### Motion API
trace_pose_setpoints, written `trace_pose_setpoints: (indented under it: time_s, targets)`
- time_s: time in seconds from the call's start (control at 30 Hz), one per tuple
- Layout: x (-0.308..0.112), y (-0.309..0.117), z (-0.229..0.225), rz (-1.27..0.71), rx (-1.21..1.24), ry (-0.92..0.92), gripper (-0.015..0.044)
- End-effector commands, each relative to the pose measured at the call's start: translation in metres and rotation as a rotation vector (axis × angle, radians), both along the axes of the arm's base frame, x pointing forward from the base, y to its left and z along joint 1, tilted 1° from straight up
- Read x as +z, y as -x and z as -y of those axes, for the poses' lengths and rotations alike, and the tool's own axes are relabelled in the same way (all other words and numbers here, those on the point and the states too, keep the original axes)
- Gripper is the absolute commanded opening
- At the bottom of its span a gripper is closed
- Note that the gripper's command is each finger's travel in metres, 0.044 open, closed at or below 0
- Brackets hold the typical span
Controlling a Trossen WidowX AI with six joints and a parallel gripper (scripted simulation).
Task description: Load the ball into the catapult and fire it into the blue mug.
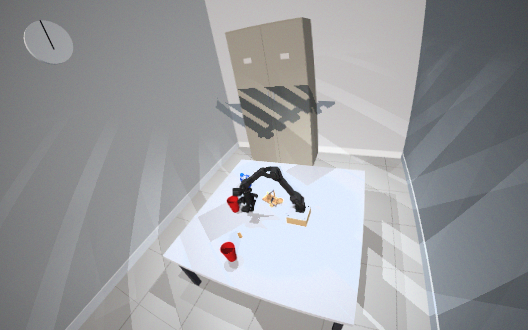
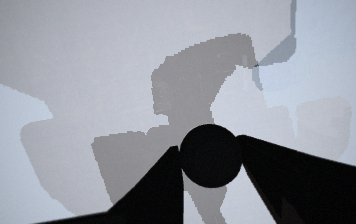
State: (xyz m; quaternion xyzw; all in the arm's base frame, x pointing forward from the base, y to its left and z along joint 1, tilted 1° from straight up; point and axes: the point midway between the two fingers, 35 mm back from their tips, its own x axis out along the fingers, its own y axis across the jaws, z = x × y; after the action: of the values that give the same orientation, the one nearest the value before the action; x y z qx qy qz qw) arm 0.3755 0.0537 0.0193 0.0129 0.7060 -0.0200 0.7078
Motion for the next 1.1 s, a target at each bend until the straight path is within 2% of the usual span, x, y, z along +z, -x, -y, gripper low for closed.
trace_pose_setpoints:
  time_s: [0.0, 0.27, 0.4, 0.53, 1.07]
  targets:
    - [0.036, -0.004, -0.002, 0.026, -0.006, -0.005, 0.0]
    - [0.088, 0.004, -0.003, 0.026, -0.006, -0.006, 0.0]
    - [0.087, 0.007, 0.002, 0.019, -0.014, -0.004, 0.0]
    - [0.081, 0.022, 0.028, -0.021, -0.057, 0.001, 0.0]
    - [0.059, 0.104, 0.109, -0.193, -0.235, -0.015, 0.0]
